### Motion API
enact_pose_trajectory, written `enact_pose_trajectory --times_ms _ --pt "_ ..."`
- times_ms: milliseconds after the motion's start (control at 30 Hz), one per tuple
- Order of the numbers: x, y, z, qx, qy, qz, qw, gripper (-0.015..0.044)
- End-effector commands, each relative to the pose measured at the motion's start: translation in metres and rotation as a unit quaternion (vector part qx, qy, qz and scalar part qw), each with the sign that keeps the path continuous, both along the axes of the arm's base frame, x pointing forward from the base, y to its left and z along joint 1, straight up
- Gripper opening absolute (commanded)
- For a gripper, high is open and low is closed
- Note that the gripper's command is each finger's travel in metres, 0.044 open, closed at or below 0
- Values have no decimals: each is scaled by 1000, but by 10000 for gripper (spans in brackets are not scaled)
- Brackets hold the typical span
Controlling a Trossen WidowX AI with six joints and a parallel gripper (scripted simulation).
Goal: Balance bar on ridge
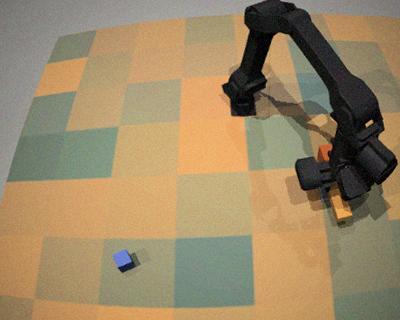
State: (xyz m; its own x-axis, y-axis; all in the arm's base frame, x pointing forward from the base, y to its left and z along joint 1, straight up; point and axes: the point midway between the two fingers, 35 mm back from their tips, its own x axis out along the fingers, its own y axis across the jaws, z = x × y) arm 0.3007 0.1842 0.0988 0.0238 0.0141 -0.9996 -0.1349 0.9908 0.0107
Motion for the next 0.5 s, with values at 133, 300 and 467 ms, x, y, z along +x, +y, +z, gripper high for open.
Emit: enact_pose_trajectory --times_ms 133,300,467 --pt "0 0 -1 0 0 1 1000 0" --pt "0 0 -1 0 0 1 1000 0" --pt "0 0 -2 0 0 1 1000 0"
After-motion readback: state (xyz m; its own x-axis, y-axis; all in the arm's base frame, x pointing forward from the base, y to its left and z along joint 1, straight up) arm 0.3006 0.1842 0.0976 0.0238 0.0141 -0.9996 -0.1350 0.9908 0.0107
